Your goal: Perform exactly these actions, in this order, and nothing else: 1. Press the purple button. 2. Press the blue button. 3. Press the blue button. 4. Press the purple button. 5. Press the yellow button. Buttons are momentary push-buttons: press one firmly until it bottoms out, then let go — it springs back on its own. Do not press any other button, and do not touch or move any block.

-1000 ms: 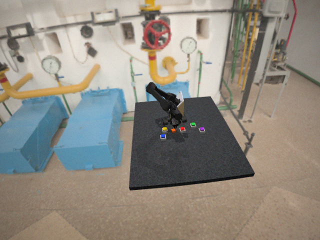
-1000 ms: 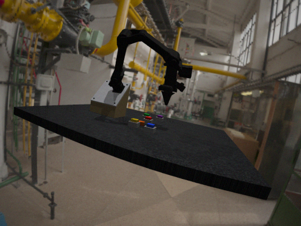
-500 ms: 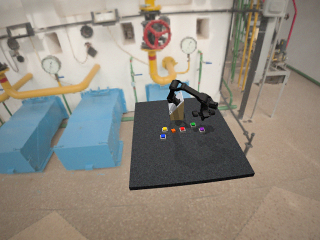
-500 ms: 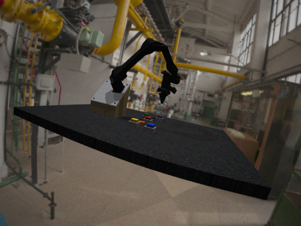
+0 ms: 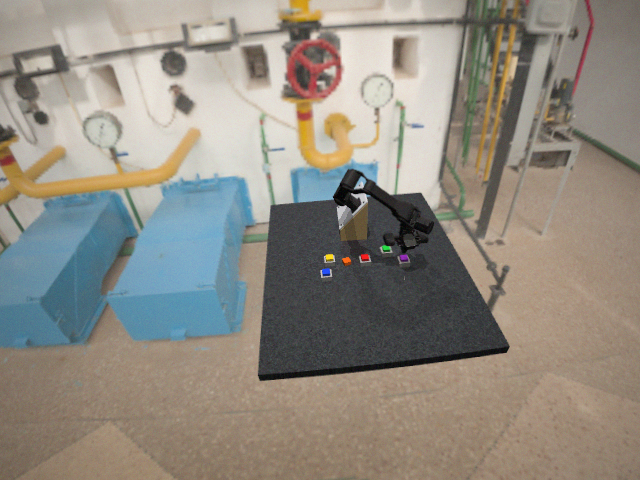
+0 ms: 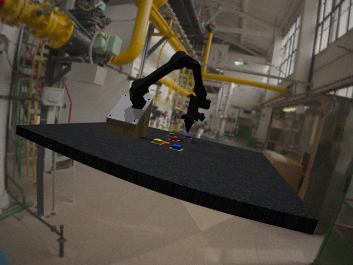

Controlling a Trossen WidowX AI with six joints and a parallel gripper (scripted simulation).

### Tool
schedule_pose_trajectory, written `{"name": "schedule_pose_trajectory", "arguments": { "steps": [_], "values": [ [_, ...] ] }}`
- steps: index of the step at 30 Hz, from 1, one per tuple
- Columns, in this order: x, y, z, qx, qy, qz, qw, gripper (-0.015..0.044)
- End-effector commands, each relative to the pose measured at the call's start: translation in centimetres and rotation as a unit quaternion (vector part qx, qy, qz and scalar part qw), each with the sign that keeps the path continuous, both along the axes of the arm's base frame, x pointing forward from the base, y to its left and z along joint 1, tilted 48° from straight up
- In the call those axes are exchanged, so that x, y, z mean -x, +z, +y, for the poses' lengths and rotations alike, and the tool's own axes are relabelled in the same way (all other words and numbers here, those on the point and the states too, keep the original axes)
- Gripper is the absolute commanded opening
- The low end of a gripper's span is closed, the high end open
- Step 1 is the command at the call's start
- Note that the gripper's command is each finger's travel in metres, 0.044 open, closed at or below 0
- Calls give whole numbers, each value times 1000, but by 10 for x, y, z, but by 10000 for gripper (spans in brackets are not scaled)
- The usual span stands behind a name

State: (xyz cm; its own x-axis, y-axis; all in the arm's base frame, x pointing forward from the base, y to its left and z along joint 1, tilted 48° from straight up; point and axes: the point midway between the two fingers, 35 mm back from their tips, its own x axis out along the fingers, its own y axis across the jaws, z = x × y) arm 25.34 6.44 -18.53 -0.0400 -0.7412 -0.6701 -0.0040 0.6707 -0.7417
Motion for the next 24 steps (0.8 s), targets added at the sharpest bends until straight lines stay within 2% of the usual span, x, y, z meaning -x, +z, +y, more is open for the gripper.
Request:
{"name": "schedule_pose_trajectory", "arguments": {
  "steps": [1,24],
  "values": [
    [-4,1,4,-4,9,-9,1000,20],
    [-4,-21,-21,-3,9,-9,1000,20]
  ]
}}
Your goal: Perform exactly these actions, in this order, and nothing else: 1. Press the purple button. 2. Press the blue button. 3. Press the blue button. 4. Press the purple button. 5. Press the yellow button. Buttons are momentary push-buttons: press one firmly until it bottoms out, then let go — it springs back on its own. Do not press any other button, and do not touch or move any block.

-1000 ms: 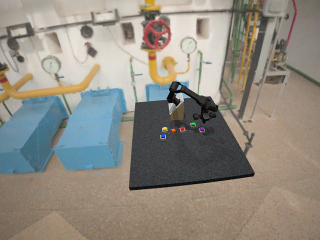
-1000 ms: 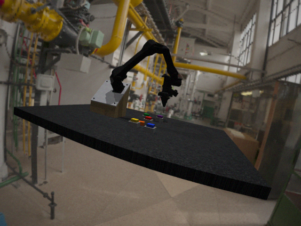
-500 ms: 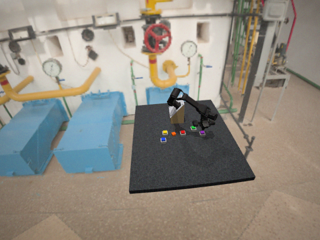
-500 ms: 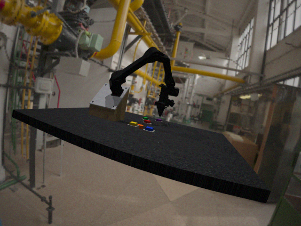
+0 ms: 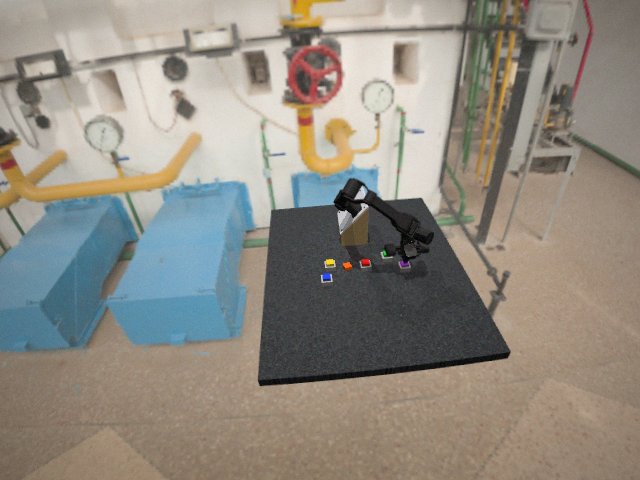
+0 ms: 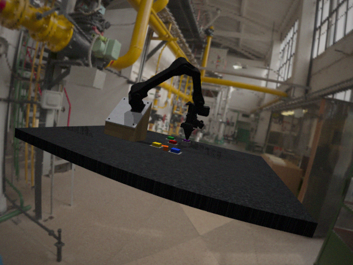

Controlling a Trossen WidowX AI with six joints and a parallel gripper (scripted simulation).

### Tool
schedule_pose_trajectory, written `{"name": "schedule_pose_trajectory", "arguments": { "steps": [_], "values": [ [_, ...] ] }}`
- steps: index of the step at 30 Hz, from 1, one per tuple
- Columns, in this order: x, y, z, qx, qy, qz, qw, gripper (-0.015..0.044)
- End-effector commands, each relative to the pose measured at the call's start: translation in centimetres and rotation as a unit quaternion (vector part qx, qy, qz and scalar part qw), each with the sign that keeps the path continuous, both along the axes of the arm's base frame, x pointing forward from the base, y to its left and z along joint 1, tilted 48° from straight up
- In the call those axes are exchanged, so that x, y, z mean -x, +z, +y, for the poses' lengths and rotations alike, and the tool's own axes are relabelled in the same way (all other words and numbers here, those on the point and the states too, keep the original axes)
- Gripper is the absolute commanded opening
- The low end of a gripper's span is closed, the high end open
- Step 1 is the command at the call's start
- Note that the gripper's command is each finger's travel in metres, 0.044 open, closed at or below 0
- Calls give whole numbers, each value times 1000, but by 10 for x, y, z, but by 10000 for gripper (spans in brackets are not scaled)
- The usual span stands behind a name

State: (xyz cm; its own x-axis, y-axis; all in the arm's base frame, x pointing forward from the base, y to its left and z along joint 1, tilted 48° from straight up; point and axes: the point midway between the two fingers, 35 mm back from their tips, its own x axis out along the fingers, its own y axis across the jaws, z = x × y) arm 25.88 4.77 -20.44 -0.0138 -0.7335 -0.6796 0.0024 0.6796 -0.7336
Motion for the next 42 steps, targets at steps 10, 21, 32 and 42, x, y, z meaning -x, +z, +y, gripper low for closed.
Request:
{"name": "schedule_pose_trajectory", "arguments": {
  "steps": [10,21,32,42],
  "values": [
    [2,-2,-4,3,2,2,1000,20],
    [1,13,13,2,1,2,1000,20],
    [0,62,67,1,2,3,1000,20],
    [-30,143,17,-21,8,6,1000,20]
  ]
}}
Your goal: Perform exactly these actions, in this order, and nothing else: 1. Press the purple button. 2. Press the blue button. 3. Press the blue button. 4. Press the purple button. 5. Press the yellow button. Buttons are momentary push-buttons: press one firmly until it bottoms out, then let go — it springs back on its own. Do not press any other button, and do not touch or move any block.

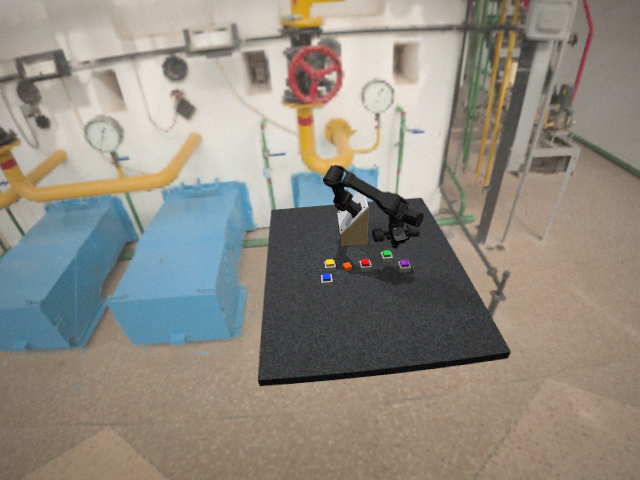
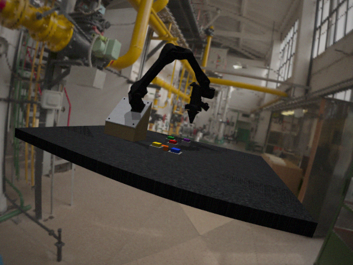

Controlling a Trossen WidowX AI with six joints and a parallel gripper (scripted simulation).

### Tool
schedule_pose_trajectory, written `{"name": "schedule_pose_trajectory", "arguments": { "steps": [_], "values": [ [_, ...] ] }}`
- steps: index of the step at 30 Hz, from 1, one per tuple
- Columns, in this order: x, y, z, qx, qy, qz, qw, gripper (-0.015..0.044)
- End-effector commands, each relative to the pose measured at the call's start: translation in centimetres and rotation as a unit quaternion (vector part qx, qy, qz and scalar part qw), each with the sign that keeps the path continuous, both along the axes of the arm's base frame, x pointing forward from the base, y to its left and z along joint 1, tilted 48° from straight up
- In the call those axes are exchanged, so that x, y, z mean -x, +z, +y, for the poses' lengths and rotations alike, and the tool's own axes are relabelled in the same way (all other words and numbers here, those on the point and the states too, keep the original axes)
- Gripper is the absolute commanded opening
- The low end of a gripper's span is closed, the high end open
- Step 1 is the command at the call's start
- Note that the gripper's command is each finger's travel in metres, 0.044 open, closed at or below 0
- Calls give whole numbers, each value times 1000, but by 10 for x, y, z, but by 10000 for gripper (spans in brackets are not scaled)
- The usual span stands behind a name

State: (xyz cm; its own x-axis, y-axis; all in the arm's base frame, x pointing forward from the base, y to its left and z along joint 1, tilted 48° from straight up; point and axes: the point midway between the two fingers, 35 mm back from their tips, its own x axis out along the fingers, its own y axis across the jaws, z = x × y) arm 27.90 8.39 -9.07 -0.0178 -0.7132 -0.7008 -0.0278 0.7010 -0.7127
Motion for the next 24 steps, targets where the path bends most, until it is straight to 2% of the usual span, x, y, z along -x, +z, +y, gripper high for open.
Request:
{"name": "schedule_pose_trajectory", "arguments": {
  "steps": [1,8,16,19,24],
  "values": [
    [-12,41,-29,-8,-1,-6,1000,20],
    [-4,116,-100,-9,3,-9,1000,20],
    [46,181,-175,13,-3,-9,1000,20],
    [67,194,-193,23,-7,-7,1000,20],
    [68,189,-200,23,-7,-7,1000,20]
  ]
}}
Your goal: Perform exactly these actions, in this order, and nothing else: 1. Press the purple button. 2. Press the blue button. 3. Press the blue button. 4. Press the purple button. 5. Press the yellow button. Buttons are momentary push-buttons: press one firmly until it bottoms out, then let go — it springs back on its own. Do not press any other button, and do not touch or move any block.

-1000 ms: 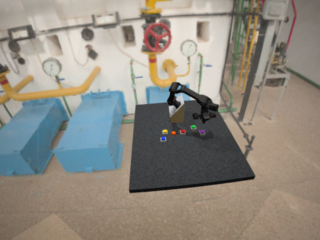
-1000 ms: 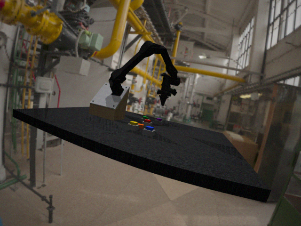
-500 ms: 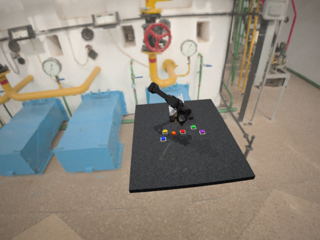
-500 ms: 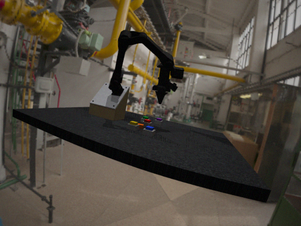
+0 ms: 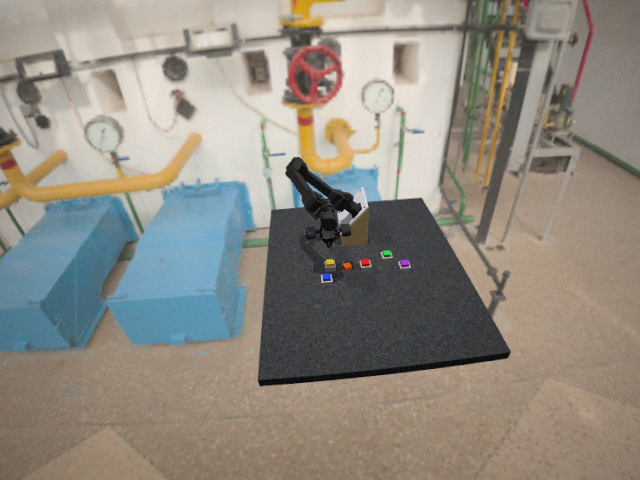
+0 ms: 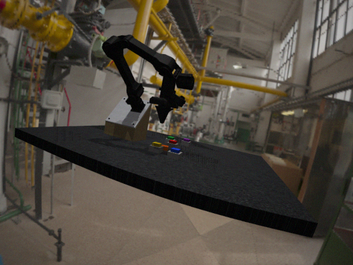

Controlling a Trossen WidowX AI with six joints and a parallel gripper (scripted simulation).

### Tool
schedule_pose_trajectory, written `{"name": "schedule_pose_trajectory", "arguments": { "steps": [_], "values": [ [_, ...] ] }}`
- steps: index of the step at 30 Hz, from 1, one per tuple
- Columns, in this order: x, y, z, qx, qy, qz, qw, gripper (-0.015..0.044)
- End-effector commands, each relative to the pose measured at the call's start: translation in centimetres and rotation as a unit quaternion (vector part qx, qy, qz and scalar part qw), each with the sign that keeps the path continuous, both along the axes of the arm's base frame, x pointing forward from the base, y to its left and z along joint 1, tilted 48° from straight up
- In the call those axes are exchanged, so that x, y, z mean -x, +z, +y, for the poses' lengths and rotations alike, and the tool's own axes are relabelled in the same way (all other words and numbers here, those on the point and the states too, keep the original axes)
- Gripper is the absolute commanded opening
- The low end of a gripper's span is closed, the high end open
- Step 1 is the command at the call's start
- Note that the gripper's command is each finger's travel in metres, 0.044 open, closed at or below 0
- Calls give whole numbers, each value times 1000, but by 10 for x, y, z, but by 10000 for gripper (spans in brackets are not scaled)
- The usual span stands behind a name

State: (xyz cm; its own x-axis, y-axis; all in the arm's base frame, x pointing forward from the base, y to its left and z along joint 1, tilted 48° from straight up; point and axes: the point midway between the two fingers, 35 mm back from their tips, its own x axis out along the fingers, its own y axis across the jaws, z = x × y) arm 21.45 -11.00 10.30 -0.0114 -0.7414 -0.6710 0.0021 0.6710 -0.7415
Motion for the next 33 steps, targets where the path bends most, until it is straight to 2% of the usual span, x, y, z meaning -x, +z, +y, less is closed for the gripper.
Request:
{"name": "schedule_pose_trajectory", "arguments": {
  "steps": [1,5,33],
  "values": [
    [3,-12,-13,1,0,7,1000,20],
    [5,-38,-45,4,1,6,1000,20],
    [7,-62,-72,5,0,7,1000,20]
  ]
}}
